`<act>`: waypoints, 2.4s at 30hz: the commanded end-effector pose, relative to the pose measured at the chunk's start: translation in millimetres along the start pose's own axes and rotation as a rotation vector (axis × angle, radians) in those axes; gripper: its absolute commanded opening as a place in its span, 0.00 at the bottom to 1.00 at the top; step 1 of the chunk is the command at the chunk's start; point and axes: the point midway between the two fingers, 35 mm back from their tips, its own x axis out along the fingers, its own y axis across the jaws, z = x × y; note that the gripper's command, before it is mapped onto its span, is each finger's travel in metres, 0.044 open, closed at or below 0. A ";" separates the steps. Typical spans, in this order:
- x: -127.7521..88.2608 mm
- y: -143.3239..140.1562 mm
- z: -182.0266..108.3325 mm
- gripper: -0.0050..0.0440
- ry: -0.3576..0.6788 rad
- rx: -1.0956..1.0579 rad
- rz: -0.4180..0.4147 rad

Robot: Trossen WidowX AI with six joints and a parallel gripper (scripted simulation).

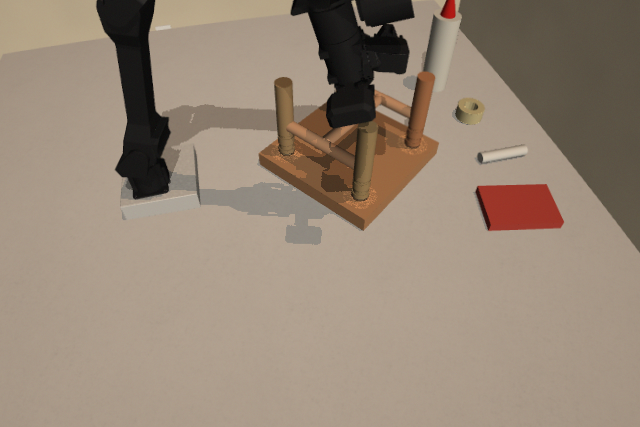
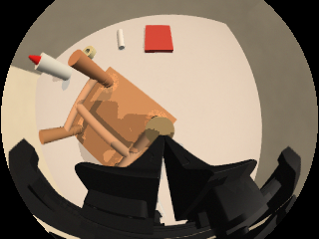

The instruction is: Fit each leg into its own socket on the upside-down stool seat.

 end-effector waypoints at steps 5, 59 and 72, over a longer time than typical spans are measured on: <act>-11.4 0.5 4.4 0.10 -0.020 0.000 0.003; 46.1 139.3 92.0 0.10 -0.219 -0.256 0.119; 51.9 139.3 90.2 0.10 -0.219 -0.256 0.119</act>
